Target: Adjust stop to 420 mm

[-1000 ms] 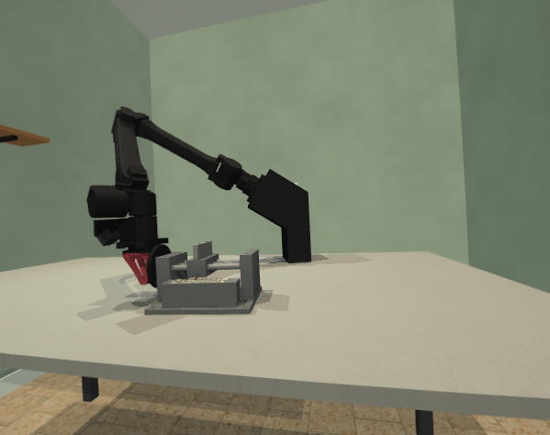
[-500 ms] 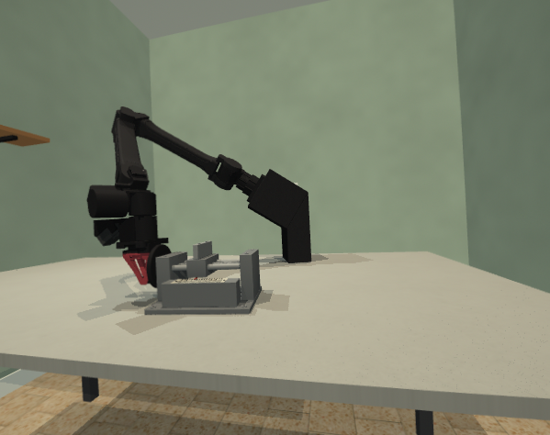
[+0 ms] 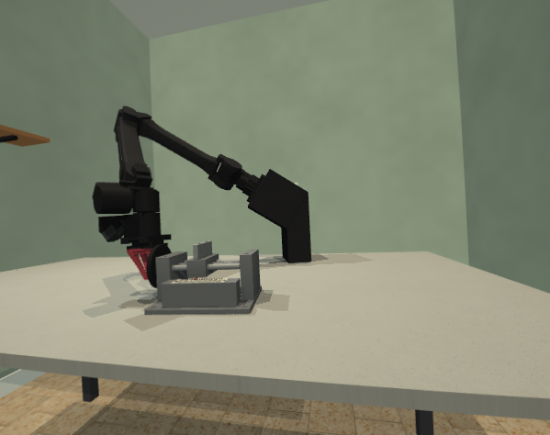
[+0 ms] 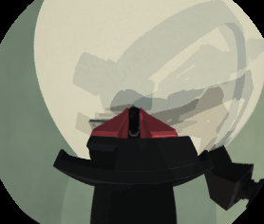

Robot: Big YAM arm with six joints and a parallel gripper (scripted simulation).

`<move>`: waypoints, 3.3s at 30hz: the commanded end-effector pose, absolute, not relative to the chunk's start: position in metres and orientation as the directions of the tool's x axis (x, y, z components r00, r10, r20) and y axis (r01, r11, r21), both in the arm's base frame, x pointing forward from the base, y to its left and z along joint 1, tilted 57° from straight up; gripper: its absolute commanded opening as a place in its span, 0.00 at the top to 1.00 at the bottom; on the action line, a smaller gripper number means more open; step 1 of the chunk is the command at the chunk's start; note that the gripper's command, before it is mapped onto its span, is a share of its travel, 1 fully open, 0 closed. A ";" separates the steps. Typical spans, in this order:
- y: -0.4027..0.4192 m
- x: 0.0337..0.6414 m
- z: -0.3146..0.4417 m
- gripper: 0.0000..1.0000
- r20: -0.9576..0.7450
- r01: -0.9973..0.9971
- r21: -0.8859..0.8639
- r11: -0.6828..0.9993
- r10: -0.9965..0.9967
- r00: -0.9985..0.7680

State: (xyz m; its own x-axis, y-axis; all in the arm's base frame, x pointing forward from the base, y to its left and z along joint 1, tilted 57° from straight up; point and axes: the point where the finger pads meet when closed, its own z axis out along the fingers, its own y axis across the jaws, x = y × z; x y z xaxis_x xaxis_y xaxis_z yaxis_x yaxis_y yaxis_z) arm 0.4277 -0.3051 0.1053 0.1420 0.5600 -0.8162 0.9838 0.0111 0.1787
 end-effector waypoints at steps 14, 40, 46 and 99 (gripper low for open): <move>-0.294 0.409 0.120 0.94 -0.821 0.983 0.186 -0.006 0.548 0.159; -0.259 0.427 0.148 0.94 -0.821 0.978 0.209 0.021 0.547 0.164; -0.252 0.423 0.145 0.94 -0.821 0.981 0.194 0.021 0.550 0.151; -0.240 0.468 0.152 0.94 -0.819 0.982 0.186 0.029 0.557 0.139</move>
